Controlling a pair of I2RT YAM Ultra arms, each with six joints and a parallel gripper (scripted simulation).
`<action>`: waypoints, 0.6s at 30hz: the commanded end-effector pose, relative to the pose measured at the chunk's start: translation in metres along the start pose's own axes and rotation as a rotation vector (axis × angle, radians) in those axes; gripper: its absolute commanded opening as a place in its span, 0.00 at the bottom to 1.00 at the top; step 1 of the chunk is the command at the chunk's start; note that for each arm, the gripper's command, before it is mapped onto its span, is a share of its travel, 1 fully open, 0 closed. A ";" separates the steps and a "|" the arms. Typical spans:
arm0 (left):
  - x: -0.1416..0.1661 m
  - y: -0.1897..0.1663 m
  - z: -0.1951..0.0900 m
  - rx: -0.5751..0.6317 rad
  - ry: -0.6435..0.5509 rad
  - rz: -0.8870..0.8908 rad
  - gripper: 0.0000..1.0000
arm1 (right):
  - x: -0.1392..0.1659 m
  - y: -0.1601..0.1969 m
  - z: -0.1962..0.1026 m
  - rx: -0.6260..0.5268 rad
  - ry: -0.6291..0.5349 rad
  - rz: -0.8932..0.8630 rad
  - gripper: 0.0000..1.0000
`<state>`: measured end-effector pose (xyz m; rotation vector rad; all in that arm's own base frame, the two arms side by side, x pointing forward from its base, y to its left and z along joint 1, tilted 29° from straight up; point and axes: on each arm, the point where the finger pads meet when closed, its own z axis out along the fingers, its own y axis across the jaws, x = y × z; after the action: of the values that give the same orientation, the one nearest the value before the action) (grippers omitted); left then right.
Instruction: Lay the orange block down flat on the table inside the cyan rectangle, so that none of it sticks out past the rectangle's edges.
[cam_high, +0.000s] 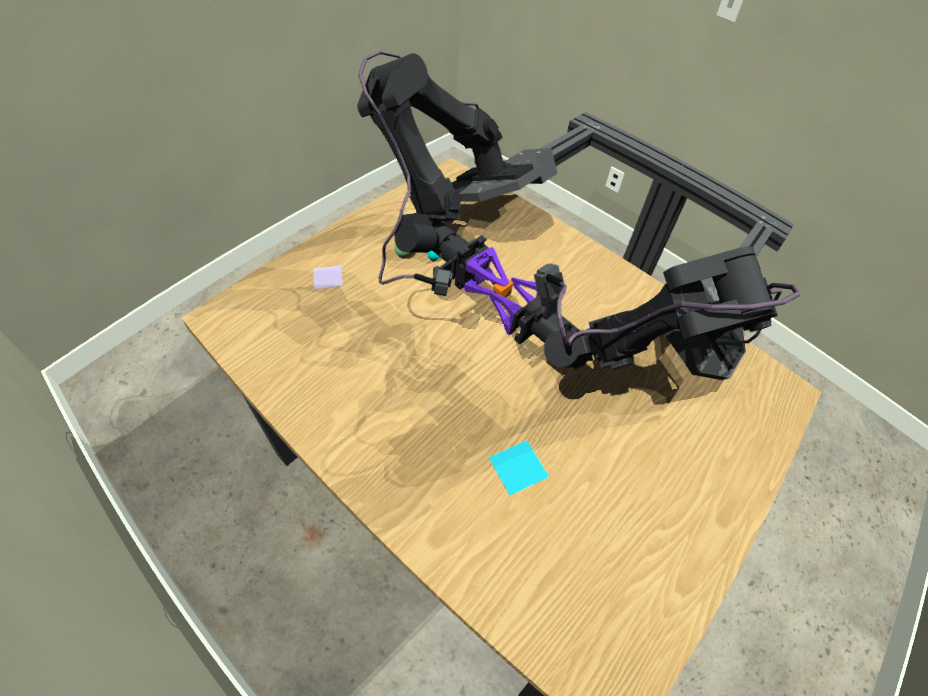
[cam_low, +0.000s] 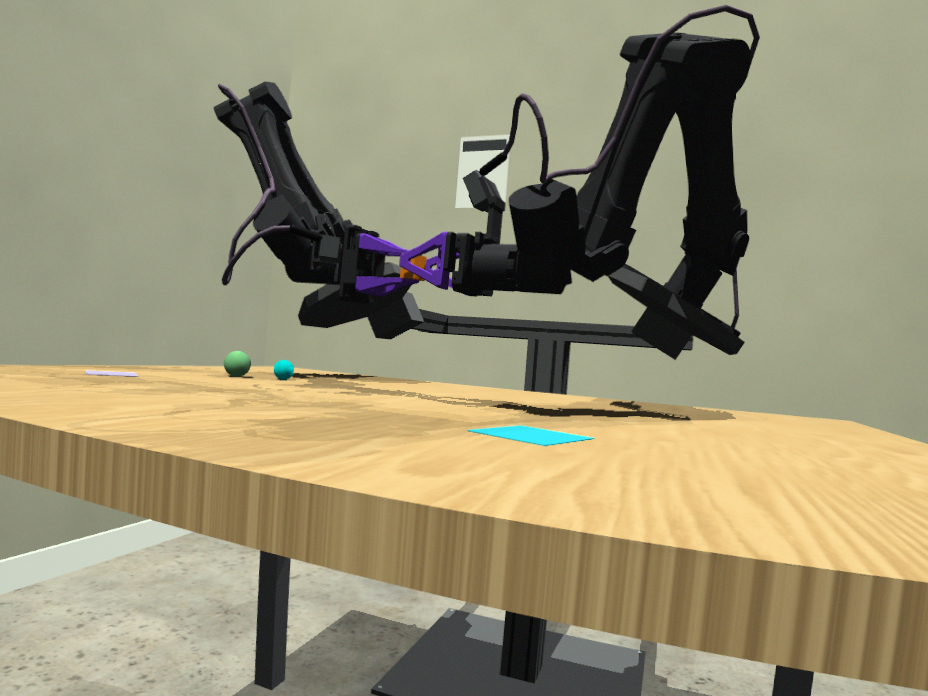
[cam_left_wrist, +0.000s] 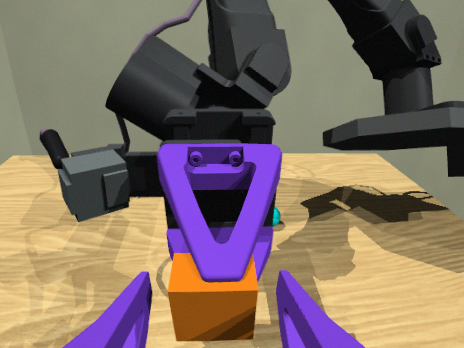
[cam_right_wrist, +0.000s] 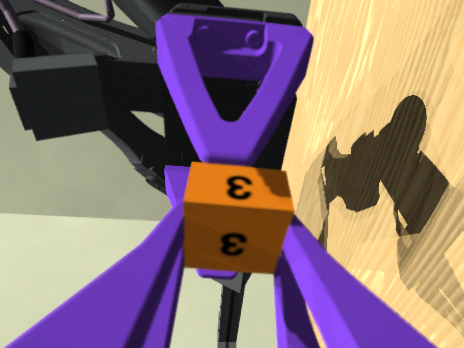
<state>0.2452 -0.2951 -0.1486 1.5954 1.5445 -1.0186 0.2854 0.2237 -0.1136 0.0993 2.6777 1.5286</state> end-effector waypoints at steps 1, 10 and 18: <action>-0.002 0.004 0.006 -0.002 -0.012 0.002 0.47 | -0.010 0.019 0.003 -0.040 -0.005 -0.059 0.27; 0.000 0.003 0.006 0.003 -0.007 -0.009 0.39 | -0.005 0.013 0.002 -0.033 0.000 -0.043 0.27; 0.000 0.003 0.006 0.001 -0.007 -0.007 0.27 | -0.005 0.013 0.002 -0.033 0.000 -0.043 0.27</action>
<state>0.2460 -0.2959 -0.1478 1.5837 1.5526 -1.0242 0.2860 0.2238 -0.1134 0.0961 2.6741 1.5279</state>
